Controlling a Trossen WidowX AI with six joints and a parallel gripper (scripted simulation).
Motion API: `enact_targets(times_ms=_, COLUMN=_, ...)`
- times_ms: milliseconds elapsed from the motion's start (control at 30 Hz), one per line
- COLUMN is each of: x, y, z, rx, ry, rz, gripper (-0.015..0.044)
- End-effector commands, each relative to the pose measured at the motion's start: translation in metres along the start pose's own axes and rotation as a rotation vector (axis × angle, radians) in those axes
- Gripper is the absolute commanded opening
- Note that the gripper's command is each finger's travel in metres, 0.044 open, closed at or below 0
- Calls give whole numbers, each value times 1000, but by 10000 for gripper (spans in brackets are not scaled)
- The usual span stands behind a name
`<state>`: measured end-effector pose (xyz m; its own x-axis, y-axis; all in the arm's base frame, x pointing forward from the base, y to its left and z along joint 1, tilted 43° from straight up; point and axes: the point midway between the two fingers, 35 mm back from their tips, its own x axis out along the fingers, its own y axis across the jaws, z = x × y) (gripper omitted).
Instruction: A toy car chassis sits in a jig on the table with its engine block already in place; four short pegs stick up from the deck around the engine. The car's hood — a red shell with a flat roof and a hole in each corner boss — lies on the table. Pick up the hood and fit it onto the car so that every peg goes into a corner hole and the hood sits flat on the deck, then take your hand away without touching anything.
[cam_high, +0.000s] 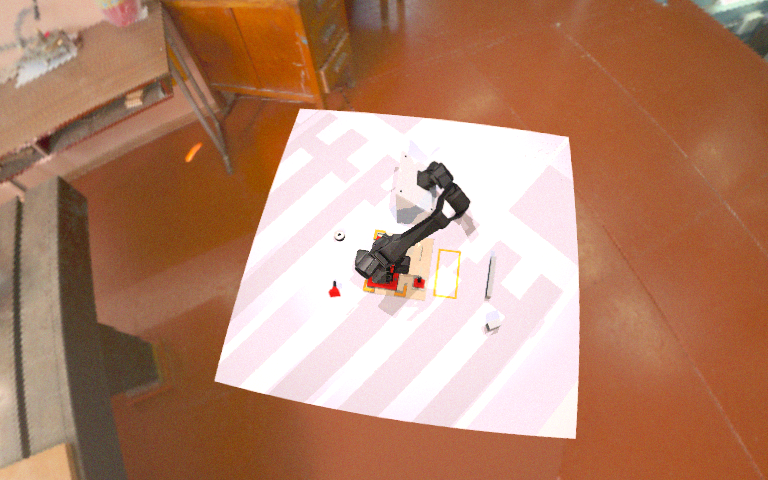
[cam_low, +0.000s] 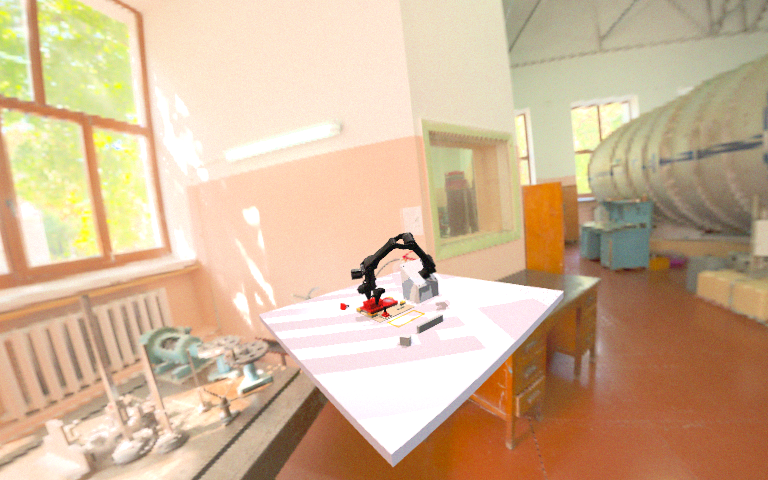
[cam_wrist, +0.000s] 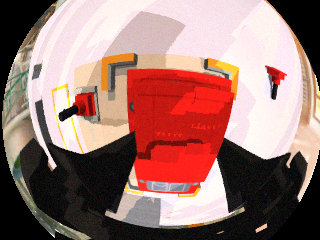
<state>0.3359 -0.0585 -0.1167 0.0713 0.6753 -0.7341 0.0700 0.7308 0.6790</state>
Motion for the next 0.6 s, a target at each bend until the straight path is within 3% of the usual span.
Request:
enact_targets(times_ms=0, x=2, y=0, z=0, rx=5, ry=-2, rz=3, gripper=0)
enact_targets(times_ms=433, x=4, y=0, z=0, rx=0, ry=0, rz=0, gripper=0)
enact_targets(times_ms=567, x=4, y=0, z=0, rx=0, ry=0, rz=1, gripper=105)
